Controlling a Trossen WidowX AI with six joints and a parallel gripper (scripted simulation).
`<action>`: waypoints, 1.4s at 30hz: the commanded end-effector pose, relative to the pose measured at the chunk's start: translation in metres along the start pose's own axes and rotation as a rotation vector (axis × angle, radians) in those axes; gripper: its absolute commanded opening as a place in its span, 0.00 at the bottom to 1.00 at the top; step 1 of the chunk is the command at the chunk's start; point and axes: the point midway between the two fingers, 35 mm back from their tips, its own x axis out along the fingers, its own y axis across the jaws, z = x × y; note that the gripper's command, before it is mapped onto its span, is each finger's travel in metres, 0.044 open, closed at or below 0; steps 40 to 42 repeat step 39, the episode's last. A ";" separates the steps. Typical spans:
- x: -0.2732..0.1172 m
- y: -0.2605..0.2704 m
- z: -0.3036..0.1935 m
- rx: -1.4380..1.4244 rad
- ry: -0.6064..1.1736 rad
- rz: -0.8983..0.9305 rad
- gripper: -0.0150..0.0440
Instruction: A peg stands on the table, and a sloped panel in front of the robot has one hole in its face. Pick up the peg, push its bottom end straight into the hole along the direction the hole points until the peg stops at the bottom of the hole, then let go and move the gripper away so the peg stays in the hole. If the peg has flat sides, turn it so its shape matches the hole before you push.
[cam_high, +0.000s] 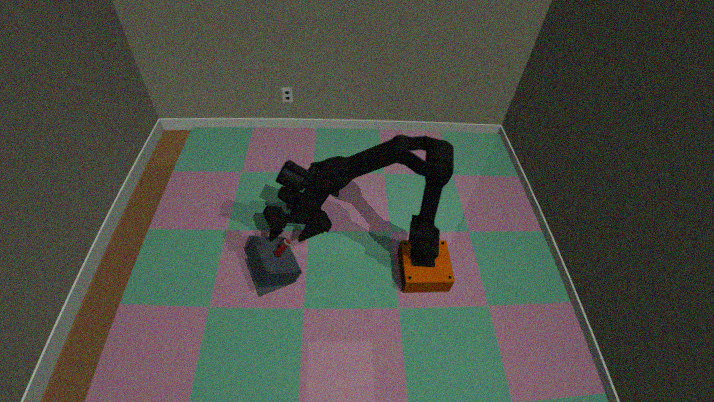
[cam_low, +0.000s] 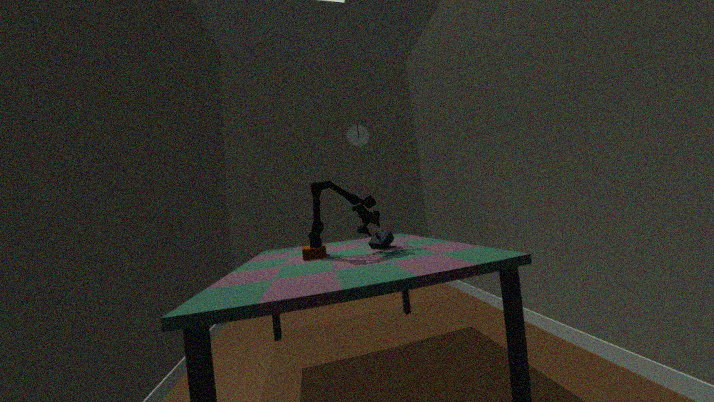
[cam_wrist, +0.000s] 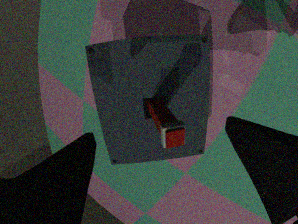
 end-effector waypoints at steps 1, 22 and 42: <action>-0.009 0.002 0.001 -0.003 0.001 0.006 1.00; -0.048 0.000 0.002 0.000 -0.002 0.000 1.00; -0.069 -0.002 0.002 0.000 -0.003 -0.002 1.00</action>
